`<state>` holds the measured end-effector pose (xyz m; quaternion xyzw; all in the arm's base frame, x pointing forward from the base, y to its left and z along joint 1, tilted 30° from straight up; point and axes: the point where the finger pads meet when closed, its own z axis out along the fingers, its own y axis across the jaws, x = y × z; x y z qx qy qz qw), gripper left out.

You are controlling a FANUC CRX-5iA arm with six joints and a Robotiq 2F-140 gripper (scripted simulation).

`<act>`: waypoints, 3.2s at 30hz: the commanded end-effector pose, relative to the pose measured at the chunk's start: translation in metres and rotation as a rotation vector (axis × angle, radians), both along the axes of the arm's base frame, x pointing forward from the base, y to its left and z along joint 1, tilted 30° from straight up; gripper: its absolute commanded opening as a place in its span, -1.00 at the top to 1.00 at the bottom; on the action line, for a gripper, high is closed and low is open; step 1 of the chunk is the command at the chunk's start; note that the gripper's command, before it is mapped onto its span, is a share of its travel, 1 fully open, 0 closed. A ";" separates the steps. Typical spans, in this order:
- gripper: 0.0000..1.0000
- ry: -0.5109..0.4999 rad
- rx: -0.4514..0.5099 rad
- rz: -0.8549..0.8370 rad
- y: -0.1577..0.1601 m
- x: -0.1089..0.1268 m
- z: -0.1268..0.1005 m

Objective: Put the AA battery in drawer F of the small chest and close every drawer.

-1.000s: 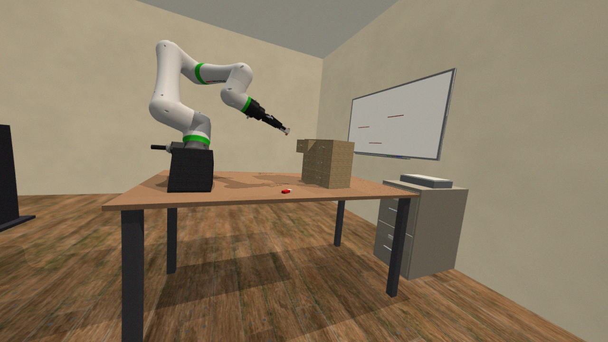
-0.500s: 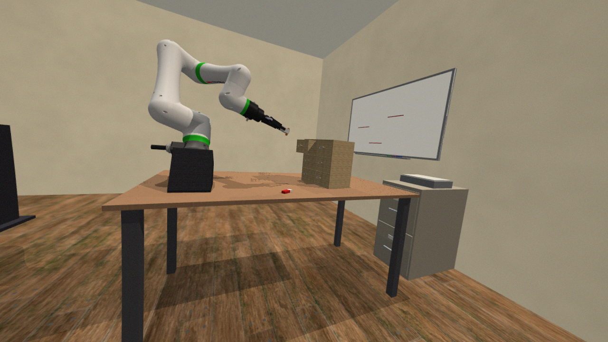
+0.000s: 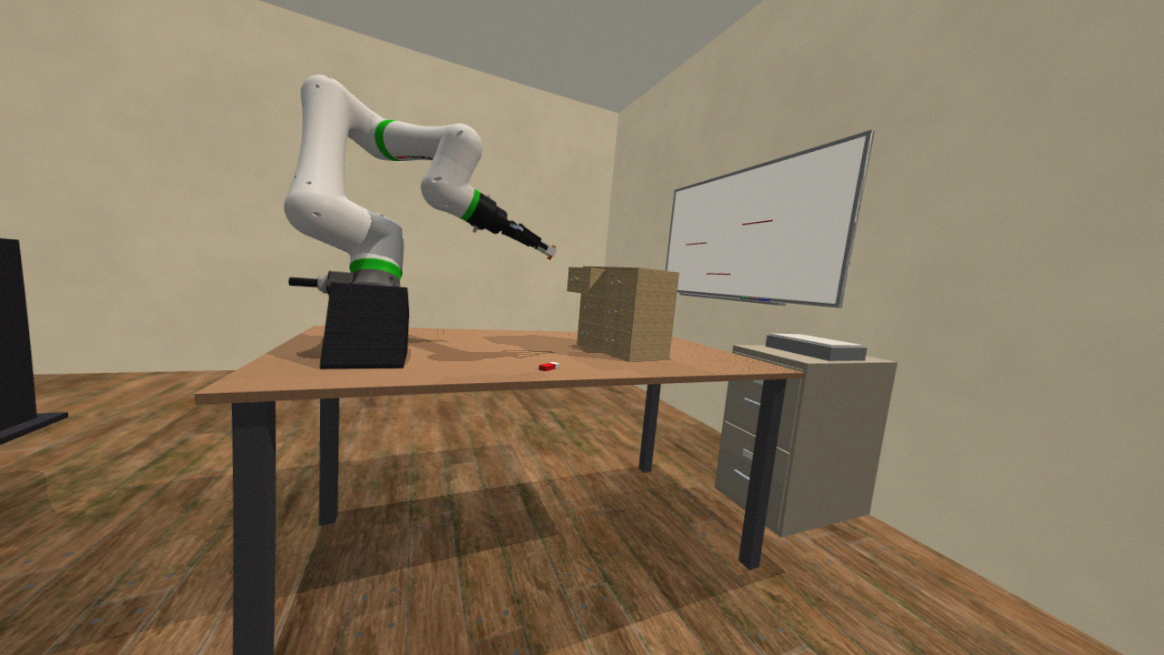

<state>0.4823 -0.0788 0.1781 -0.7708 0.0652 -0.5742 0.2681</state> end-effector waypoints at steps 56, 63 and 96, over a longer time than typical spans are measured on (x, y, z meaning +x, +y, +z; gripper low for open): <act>0.89 0.000 0.000 0.000 0.028 0.154 0.017; 0.89 0.000 0.000 0.000 0.030 0.164 0.018; 0.84 0.000 0.000 0.000 0.030 0.167 0.018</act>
